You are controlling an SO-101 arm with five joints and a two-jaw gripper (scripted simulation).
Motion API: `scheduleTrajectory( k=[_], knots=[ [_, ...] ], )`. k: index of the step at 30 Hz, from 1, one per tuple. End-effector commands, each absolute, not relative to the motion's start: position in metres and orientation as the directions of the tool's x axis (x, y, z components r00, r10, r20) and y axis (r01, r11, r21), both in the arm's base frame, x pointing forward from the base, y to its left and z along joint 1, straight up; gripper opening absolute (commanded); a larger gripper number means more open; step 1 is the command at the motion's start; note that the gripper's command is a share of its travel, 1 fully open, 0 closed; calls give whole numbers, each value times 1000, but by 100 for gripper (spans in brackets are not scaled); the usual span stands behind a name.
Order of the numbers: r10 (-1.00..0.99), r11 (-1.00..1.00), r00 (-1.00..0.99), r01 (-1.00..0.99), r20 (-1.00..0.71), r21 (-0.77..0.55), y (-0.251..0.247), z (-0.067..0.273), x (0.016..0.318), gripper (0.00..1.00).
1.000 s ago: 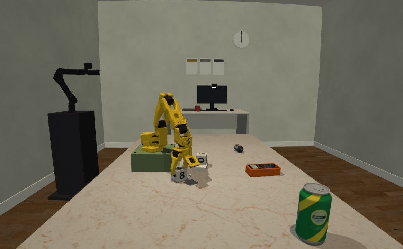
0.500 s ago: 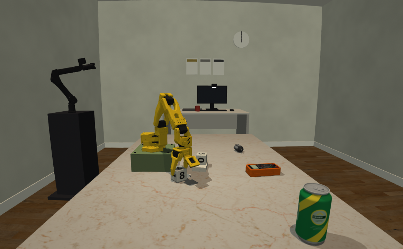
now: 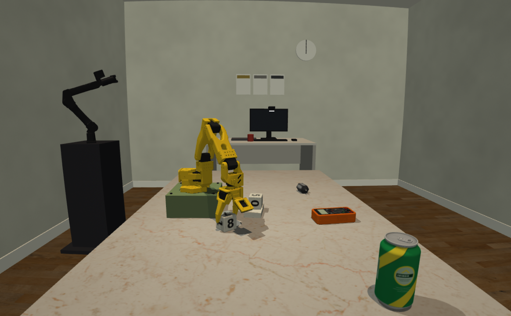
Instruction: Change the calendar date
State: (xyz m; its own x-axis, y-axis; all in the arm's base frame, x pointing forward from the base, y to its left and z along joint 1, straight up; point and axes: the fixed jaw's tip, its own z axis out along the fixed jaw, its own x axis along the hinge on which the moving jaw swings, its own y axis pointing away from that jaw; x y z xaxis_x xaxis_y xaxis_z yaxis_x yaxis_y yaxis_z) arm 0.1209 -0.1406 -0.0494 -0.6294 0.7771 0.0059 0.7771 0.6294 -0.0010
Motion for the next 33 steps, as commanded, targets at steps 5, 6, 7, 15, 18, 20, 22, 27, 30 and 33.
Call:
scheduleTrajectory(
  k=[5,6,7,15,18,20,22,27,30,33],
  knots=[
    [775,631,-631,776,17,0,-139,-51,118,36],
    [775,631,-631,776,17,0,-139,-51,118,36],
    [775,631,-631,776,17,0,-139,-51,118,36],
    [775,631,-631,776,17,0,-139,-49,118,36],
    [775,631,-631,776,17,0,-140,-44,119,36],
    [775,631,-631,776,17,0,-141,-39,119,36],
    [775,631,-631,776,17,0,-141,-33,120,36],
    [775,631,-631,776,17,0,-142,-22,120,36],
    [775,631,-631,776,17,0,-142,-11,120,36],
    [775,631,-631,776,17,0,-141,-2,120,36]
  ],
)
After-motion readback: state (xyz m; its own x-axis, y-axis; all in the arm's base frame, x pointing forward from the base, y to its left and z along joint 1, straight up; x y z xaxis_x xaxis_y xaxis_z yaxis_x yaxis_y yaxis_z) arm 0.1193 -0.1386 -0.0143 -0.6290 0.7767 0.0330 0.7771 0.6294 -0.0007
